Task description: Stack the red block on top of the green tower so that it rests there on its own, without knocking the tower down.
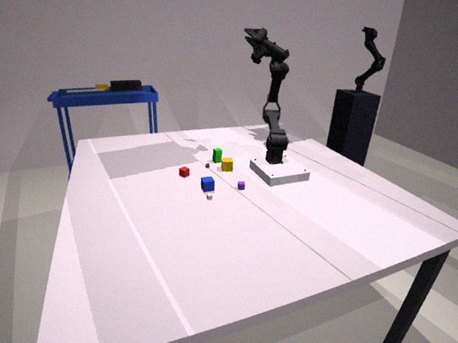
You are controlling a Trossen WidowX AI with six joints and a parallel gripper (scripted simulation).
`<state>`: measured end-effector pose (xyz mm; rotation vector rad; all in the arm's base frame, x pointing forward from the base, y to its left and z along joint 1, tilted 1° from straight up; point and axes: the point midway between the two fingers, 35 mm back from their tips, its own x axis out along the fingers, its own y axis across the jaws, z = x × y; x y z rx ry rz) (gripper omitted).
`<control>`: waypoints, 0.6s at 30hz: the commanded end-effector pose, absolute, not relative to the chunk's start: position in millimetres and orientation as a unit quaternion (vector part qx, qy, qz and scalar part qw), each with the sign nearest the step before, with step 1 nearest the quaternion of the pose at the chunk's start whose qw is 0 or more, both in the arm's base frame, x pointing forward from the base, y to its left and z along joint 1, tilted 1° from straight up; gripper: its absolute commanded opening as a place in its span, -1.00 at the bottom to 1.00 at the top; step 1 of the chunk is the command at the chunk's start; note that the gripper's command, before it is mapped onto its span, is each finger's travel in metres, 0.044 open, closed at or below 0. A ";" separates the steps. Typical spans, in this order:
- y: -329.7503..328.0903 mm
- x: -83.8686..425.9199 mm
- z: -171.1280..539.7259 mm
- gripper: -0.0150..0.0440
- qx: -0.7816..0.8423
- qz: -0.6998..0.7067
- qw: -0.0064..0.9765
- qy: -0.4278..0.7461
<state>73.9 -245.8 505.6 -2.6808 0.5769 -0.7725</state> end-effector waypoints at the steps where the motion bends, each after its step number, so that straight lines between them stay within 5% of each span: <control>1: -244.3 73.4 507.2 0.95 -0.931 -0.269 0.139 0.202; 13: -117.6 69.8 590.6 1.00 -0.872 -0.285 -0.288 0.275; 18: -77.2 80.7 601.5 1.00 -0.831 -0.283 -0.389 0.281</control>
